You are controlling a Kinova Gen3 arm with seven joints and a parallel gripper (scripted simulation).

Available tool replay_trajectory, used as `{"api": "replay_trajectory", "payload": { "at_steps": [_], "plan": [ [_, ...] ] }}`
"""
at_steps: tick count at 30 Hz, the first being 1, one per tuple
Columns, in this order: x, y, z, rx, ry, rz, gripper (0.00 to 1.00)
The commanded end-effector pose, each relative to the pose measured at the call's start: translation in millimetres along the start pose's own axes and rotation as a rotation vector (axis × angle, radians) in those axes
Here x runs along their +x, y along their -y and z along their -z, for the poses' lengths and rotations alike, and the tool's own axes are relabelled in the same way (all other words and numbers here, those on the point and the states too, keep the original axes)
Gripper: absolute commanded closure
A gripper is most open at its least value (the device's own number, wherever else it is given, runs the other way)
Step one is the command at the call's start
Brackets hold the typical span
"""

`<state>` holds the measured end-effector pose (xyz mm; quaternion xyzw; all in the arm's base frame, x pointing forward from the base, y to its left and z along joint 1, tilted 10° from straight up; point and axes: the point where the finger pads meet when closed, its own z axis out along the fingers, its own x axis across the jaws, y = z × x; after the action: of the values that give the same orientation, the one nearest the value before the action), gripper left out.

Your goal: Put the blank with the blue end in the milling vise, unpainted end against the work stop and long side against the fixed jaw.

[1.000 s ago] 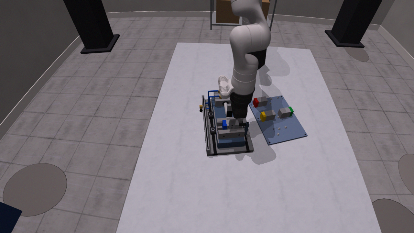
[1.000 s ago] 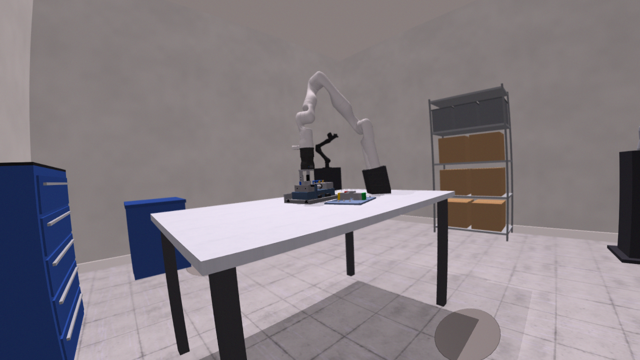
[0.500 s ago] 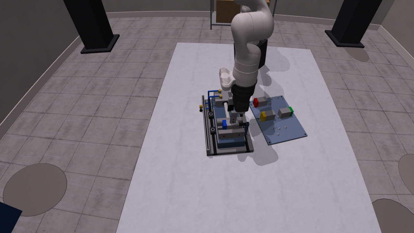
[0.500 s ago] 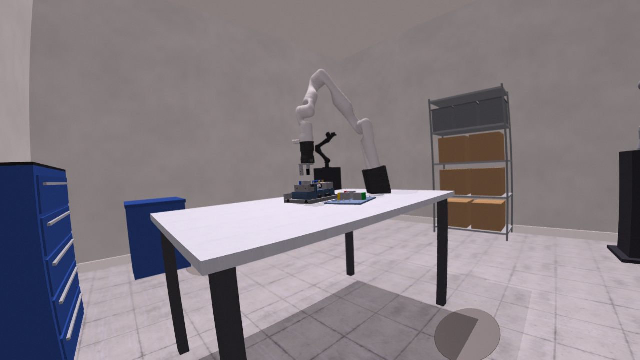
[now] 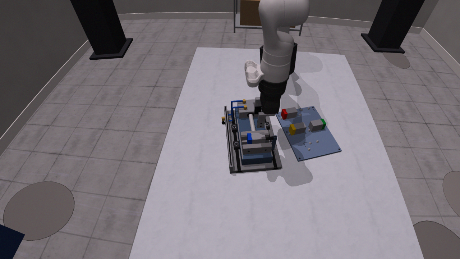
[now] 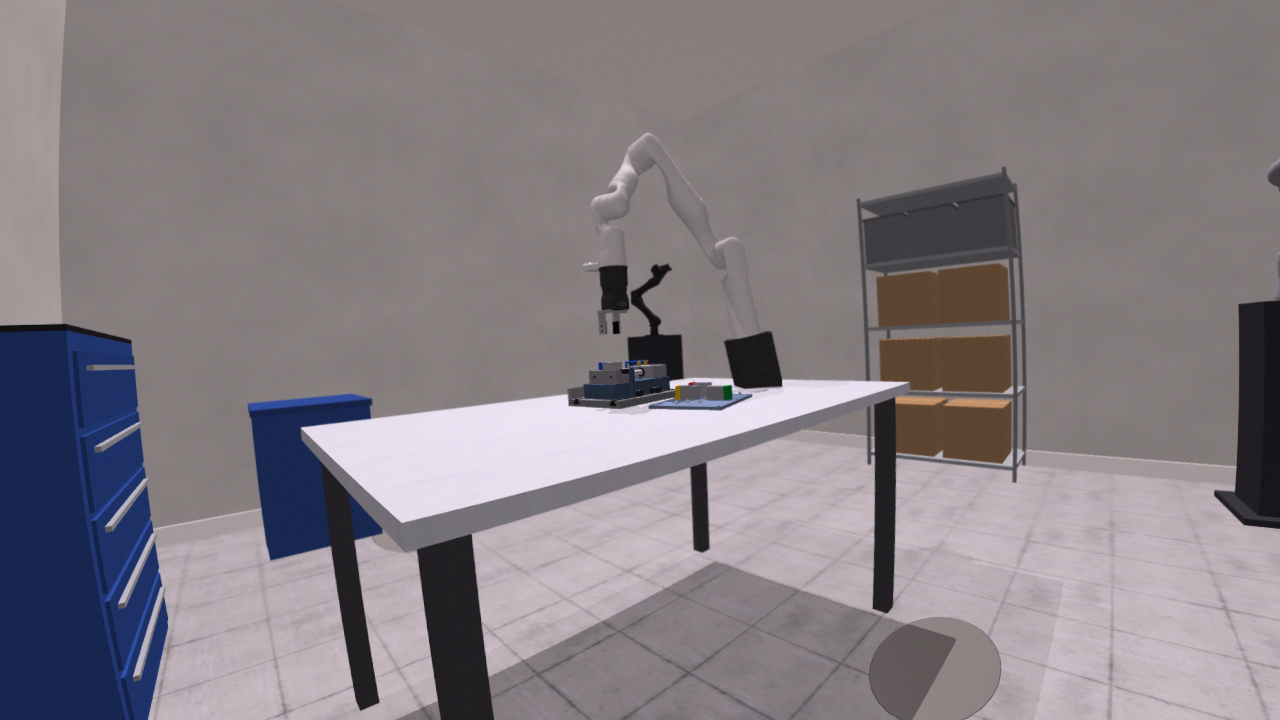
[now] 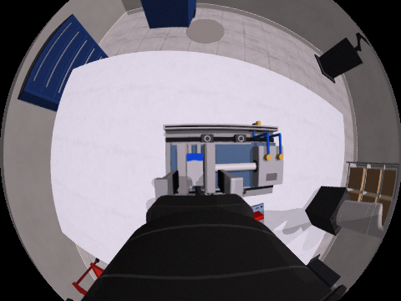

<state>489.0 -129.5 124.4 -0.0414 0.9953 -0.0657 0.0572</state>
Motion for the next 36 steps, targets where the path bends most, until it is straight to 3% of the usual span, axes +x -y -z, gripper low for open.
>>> {"api": "replay_trajectory", "payload": {
  "at_steps": [1,2,16,36],
  "plan": [
    [-4,3,12.7,0.001,0.015,-0.002,0.00],
    [-2,1,5.1,0.001,0.005,0.000,0.00],
    [-6,4,28.1,0.001,0.015,-0.002,0.00],
    [-6,3,22.3,0.003,0.015,-0.002,0.00]
  ]
}}
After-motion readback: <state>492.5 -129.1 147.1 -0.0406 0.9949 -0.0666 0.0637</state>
